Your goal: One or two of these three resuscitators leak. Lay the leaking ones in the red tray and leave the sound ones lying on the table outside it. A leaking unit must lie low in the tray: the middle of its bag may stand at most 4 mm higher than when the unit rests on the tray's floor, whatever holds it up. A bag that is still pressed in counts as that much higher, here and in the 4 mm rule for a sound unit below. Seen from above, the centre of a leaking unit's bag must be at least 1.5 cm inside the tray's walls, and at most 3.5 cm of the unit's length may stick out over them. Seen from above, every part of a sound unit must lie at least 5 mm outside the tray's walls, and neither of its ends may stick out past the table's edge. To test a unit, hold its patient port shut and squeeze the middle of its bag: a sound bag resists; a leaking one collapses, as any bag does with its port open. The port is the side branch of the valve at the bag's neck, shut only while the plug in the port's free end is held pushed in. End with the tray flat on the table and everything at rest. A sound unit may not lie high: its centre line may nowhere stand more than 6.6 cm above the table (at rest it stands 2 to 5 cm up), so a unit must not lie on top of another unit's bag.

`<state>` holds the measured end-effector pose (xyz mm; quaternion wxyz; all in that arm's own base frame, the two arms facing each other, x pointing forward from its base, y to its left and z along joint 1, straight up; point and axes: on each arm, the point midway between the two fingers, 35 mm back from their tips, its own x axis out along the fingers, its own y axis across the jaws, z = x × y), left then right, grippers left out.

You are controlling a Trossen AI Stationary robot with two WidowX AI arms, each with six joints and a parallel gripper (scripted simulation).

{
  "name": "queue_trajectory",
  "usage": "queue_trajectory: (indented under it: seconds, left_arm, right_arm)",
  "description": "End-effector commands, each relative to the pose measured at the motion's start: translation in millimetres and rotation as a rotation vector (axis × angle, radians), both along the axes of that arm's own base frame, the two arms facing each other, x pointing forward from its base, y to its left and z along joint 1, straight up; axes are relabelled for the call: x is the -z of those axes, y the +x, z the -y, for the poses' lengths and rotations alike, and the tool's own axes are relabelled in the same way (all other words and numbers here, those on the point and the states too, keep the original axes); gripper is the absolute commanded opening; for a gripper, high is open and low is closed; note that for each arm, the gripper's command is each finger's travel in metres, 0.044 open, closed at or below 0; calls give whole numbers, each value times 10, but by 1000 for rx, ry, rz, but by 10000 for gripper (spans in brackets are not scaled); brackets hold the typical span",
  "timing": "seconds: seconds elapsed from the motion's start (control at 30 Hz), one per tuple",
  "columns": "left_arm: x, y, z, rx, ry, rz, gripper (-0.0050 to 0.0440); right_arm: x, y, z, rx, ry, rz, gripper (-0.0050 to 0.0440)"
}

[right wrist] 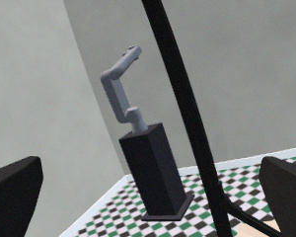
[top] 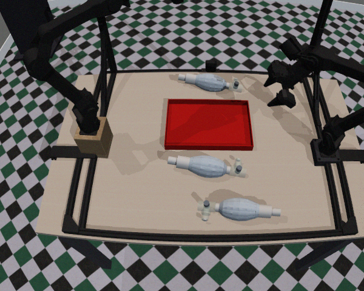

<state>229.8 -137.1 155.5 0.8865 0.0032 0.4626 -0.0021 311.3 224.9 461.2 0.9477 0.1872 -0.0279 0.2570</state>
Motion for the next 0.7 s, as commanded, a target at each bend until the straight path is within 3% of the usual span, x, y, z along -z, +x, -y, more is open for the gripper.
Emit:
queue_trajectory:
  seconds: [0.0,0.07,0.3,0.63,0.67]
  left_arm:
    - [0,-1,-3,-1,0,-1,440]
    - [0,-1,-3,-1,0,-1,440]
    - [-2,1,-2,-1,-1,0,440]
    - [-2,1,-2,-1,-1,0,440]
    - [-2,1,-2,-1,-1,0,440]
  right_arm:
    - [588,54,-20,16,-75,-141,440]
    - [859,59,-9,26,-111,-206,440]
    - [936,74,-24,27,-124,-225,440]
    - [2219,-105,208,97,-307,-531,440]
    - [2219,-105,208,97,-307,-531,440]
